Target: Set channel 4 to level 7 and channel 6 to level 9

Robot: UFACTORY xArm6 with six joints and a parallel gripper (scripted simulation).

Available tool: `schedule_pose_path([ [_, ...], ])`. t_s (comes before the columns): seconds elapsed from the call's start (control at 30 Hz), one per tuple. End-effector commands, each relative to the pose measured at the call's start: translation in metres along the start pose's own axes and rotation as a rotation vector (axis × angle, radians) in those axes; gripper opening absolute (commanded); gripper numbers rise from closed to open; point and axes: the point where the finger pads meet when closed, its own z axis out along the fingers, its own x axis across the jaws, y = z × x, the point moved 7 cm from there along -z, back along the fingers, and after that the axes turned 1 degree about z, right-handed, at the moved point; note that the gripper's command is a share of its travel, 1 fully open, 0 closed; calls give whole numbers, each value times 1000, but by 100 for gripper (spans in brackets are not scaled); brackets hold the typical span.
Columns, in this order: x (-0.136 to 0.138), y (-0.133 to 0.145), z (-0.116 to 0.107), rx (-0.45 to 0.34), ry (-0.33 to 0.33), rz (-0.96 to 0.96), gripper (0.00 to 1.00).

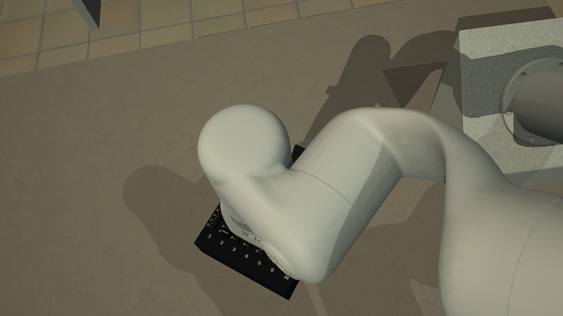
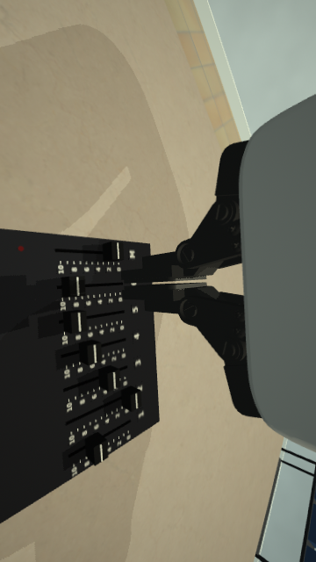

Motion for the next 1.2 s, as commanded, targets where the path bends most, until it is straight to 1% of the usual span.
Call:
schedule_pose_path([
  [0.0, 0, 0, -3, -1, -1, -1, 0],
  [0.43, 0, 0, -5, -1, -1, 0, 0],
  [0.47, 0, 0, -5, -1, -1, -1, 100],
  [0.63, 0, 0, -6, -1, -1, -1, 100],
  [0.73, 0, 0, -12, -1, -1, -1, 100],
  [0.83, 0, 0, -22, -1, -1, -1, 100],
  [1.03, 0, 0, -51, -1, -1, -1, 100],
  [1.1, 0, 0, -51, -1, -1, -1, 100],
  [1.17, 0, 0, -60, -1, -1, -1, 100],
])
